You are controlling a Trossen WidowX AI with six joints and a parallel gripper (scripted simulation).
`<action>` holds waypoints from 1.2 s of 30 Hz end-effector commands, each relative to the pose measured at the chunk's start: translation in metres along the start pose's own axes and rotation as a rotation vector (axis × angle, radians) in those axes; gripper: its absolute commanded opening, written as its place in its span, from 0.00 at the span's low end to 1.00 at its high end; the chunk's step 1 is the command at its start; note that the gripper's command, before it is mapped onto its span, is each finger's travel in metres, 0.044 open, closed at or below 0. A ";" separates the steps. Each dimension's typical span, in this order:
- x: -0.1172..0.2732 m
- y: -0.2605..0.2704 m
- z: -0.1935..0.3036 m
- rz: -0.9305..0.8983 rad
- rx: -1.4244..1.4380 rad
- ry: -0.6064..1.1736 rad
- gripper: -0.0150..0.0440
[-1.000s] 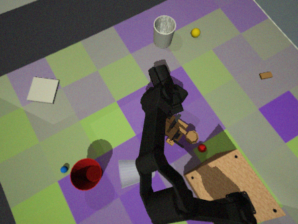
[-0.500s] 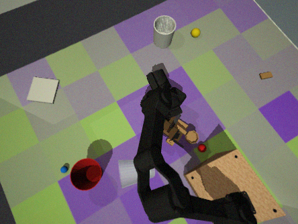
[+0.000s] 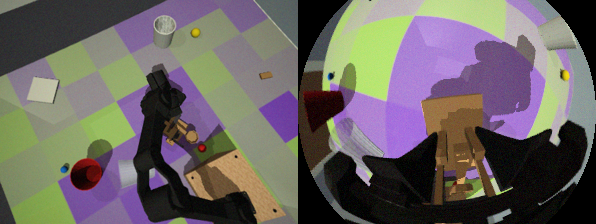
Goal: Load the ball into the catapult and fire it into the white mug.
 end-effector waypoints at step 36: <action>0.049 -0.142 -0.007 0.009 -0.645 0.000 0.25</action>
Point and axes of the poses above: the point midway between the two fingers, 35 mm back from their tips, its own x axis back along the fingers, its own y axis across the jaws, z = x × y, the point moved 5 cm from there along x, back along the fingers, and after that the axes turned 11 degrees about -x, right-handed, at the moved point
